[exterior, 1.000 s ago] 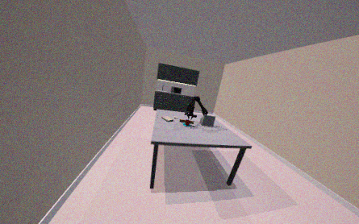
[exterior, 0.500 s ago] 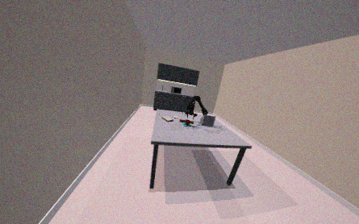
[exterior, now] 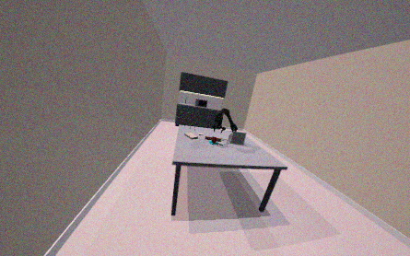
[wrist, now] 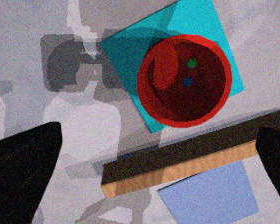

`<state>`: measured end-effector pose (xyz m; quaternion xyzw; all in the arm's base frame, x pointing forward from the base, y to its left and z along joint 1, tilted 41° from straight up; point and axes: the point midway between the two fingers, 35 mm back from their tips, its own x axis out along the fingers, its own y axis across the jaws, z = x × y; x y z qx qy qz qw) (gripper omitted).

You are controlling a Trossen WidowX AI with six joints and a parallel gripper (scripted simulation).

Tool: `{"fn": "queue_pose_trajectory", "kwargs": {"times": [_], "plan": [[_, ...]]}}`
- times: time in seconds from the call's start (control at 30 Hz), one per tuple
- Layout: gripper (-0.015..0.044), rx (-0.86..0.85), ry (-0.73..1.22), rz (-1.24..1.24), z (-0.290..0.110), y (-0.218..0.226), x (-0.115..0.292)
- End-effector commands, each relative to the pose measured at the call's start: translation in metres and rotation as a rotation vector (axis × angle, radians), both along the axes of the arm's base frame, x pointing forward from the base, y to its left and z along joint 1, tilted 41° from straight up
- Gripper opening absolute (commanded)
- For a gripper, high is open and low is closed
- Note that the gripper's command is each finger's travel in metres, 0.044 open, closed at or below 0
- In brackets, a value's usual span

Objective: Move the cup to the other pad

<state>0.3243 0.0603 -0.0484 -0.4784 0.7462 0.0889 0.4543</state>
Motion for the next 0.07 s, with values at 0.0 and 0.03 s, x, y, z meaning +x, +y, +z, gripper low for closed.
{"fn": "queue_pose_trajectory", "kwargs": {"times": [0.0, 0.03], "plan": [[0.044, 0.0, 0.0, 0.002, -0.0004, 0.0002, 0.0], [0.044, 0.0, 0.0, 0.002, -0.0004, 0.0002, 0.0]]}}
